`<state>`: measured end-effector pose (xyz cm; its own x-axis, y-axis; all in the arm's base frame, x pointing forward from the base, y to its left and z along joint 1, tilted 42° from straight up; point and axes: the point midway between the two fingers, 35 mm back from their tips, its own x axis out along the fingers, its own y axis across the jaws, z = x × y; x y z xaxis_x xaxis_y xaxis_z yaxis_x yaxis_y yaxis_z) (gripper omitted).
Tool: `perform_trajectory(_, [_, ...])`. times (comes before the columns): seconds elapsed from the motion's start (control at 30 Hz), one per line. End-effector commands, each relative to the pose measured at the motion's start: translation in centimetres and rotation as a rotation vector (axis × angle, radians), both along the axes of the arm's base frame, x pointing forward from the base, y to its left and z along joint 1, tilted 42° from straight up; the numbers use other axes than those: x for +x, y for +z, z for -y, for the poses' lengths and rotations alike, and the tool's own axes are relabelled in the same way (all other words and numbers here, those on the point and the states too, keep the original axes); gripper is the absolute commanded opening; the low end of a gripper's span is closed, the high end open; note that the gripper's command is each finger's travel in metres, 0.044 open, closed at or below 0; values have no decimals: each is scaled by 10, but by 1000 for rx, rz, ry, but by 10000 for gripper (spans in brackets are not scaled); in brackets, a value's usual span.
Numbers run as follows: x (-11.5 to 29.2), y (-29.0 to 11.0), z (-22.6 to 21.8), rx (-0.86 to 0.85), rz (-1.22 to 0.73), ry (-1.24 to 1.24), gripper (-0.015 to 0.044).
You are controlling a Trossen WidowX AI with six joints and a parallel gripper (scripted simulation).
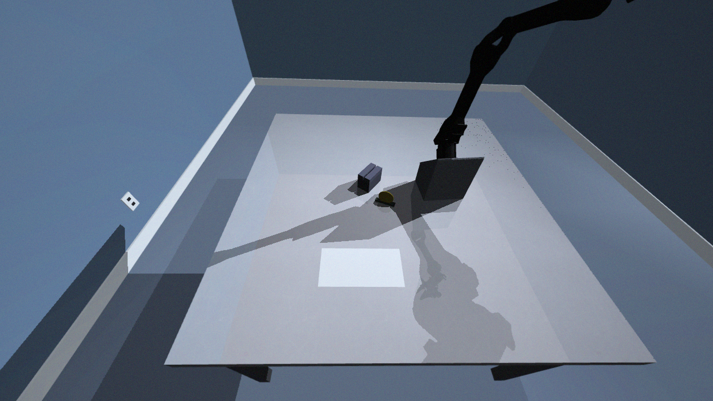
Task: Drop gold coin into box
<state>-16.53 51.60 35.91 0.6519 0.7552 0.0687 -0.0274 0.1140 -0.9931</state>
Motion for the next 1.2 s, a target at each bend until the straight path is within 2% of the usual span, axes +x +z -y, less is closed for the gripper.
perform_trajectory(0.0, [2, -1, -1, 0, -2, -2, 374])
perform_trajectory(0.27, [100, -65, -33, 2, -135, -99, 164])
perform_trajectory(0.47, [188, -121, -33, 6, -285, -219, 161])
perform_trajectory(0.7, [285, -187, -1, 30, -481, -407, 161])
perform_trajectory(0.93, [367, -250, 62, 90, -685, -658, 161])
perform_trajectory(1.17, [425, -306, 152, 202, -873, -982, 161])
